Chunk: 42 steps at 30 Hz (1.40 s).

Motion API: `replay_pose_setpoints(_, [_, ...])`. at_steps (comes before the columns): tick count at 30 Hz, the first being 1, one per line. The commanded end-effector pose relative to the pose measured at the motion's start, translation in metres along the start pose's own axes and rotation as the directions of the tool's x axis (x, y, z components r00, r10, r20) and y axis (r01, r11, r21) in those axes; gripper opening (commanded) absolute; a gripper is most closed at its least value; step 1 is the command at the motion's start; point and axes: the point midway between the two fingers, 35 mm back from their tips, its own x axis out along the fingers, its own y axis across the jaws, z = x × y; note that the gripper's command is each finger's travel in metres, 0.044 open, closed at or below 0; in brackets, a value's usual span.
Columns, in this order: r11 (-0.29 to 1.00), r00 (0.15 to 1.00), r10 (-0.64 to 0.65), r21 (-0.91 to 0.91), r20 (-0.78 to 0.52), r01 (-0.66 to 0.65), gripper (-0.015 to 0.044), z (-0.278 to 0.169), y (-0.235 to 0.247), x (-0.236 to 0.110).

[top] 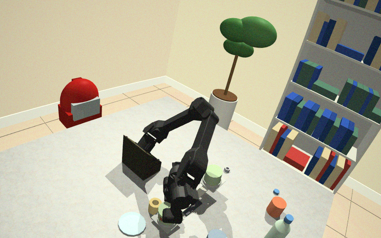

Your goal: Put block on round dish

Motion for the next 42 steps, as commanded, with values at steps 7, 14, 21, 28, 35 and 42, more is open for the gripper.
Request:
replay_pose_setpoints(7, [1.000,1.000,0.006,0.008,0.002,-0.006,0.0085,-0.001,0.000,-0.004])
replay_pose_setpoints(14, [1.000,1.000,0.005,0.009,0.002,-0.005,0.0000,0.000,-0.002,-0.013])
replay_pose_setpoints(21, [1.000,1.000,0.005,0.009,0.001,-0.005,0.0000,0.000,-0.004,-0.022])
replay_pose_setpoints(28, [1.000,1.000,0.004,0.009,0.000,-0.004,0.0000,0.000,-0.005,-0.030])
replay_pose_setpoints(35, [1.000,1.000,0.003,0.009,0.000,-0.003,0.0000,0.000,-0.006,-0.039])
replay_pose_setpoints(42, [1.000,1.000,0.003,0.009,-0.001,-0.003,0.0000,0.001,-0.007,-0.048])
